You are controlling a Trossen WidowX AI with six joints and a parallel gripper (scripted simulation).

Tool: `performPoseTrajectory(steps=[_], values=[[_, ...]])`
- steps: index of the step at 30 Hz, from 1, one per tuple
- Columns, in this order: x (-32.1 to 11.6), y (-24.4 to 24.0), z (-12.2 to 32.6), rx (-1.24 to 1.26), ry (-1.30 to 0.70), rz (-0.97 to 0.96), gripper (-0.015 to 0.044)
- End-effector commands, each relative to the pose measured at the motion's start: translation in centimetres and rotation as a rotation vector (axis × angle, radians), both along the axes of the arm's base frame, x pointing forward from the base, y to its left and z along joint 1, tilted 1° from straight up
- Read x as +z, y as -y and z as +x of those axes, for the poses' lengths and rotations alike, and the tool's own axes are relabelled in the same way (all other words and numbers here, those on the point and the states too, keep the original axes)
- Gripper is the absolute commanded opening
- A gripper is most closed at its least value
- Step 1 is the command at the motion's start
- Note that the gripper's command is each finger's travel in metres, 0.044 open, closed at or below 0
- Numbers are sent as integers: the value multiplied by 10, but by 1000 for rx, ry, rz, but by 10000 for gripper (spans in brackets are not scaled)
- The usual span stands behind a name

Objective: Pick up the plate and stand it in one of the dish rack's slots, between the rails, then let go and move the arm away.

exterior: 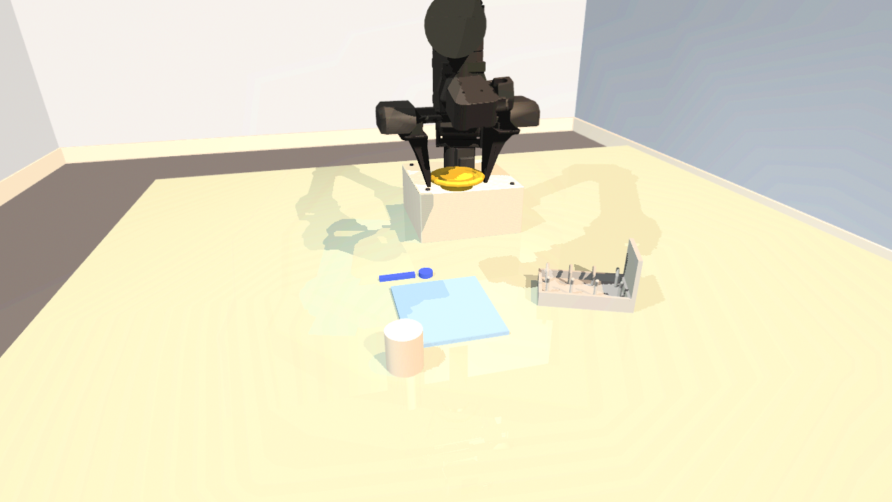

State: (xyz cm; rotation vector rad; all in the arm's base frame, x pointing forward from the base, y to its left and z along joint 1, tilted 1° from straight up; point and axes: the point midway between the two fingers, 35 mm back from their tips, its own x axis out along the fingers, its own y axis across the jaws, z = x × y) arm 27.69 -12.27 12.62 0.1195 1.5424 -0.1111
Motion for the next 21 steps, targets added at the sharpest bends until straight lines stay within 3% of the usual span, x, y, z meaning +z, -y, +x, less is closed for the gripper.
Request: performPoseTrajectory(steps=[1, 11, 21], values=[[4, -11, 0, -42, 1, 3, 0], [3, -89, -11, -368, -2, 18, 0], [-8, -96, -2, -354, 17, 74, 0]])
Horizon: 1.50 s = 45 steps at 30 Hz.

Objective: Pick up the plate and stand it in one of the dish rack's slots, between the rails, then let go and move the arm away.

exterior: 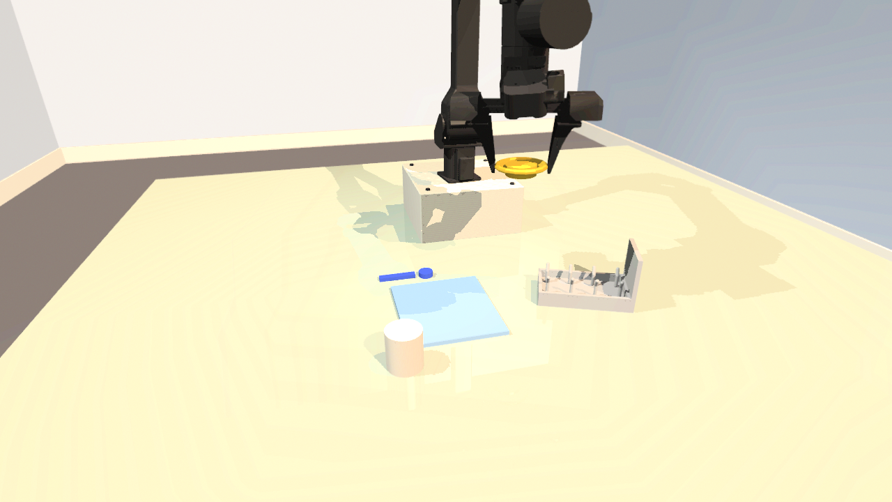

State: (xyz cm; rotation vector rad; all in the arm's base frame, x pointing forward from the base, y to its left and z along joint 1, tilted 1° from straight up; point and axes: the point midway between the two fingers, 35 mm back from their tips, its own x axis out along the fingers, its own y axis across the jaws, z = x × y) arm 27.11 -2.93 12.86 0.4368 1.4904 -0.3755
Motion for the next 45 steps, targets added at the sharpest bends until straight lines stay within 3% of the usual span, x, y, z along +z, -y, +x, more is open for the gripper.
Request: performPoseTrajectory(steps=[1, 24, 45], values=[[-15, -4, 7, 35, 19, 55, 0], [-95, -16, 67, 404, 445, 401, 0], [-124, -19, 66, 770, 990, 502, 0]])
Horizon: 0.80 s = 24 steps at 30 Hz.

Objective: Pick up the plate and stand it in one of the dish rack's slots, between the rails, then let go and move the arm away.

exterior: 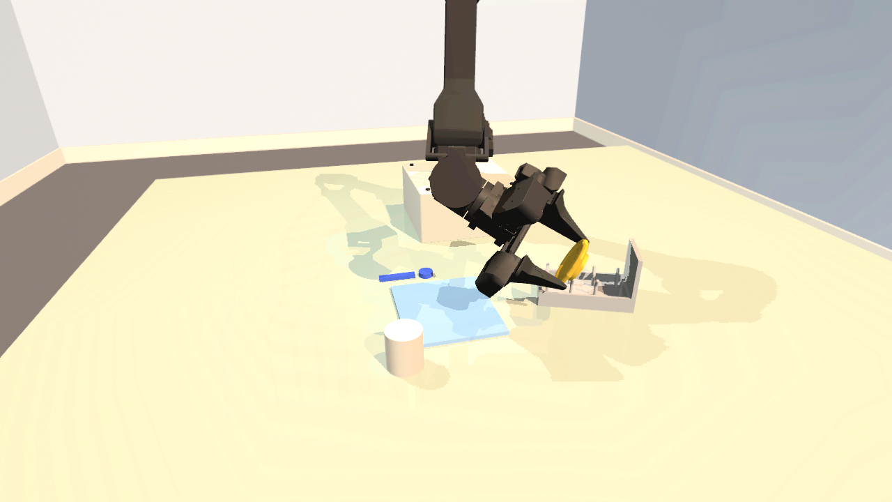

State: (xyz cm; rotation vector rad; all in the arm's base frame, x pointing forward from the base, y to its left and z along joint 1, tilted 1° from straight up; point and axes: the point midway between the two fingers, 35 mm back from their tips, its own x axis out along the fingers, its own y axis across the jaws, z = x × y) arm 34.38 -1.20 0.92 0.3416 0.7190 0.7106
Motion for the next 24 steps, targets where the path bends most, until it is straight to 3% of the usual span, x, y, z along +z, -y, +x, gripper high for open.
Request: performPoseTrajectory(steps=[1, 24], values=[[-5, -2, -8, 44, 101, 25, 0], [5, -9, -63, 226, 757, 55, 0]])
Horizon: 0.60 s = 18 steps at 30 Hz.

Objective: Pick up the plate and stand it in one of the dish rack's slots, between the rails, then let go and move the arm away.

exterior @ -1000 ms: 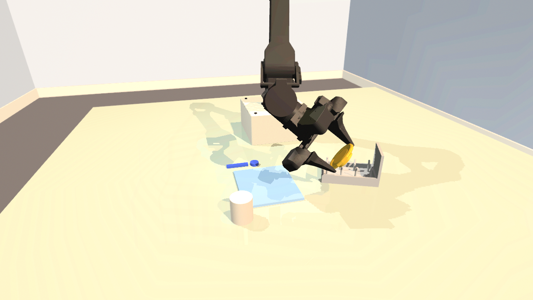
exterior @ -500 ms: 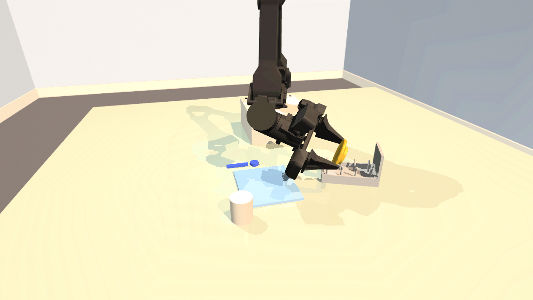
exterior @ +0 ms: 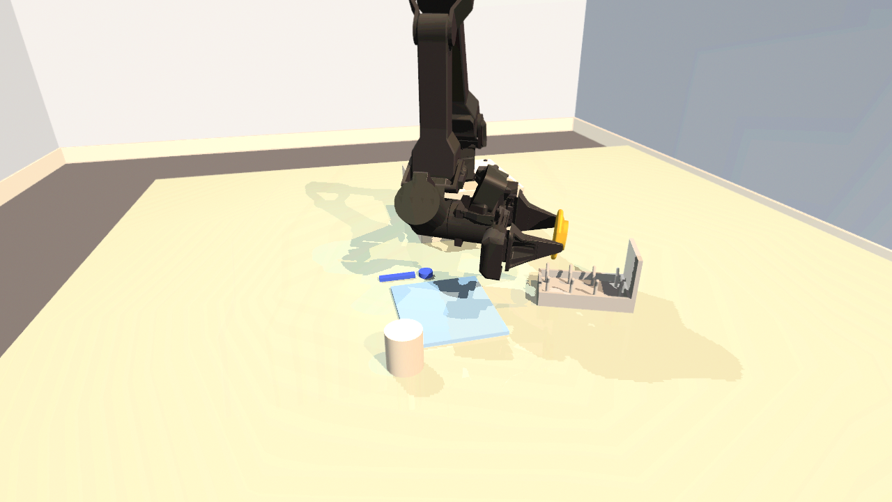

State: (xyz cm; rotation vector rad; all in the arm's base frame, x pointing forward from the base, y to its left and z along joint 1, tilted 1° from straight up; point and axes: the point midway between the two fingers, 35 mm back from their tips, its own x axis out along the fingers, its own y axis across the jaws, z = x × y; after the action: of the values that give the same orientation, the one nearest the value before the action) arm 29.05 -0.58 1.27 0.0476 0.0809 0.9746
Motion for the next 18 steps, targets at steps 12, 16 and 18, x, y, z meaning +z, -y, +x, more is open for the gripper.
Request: performPoseTrajectory(steps=[12, 16, 18], values=[[-7, -2, -7, -2, 33, -10, 0], [-15, -1, -4, -14, 11, -22, 0], [-17, -1, -3, -14, 11, -22, 0]])
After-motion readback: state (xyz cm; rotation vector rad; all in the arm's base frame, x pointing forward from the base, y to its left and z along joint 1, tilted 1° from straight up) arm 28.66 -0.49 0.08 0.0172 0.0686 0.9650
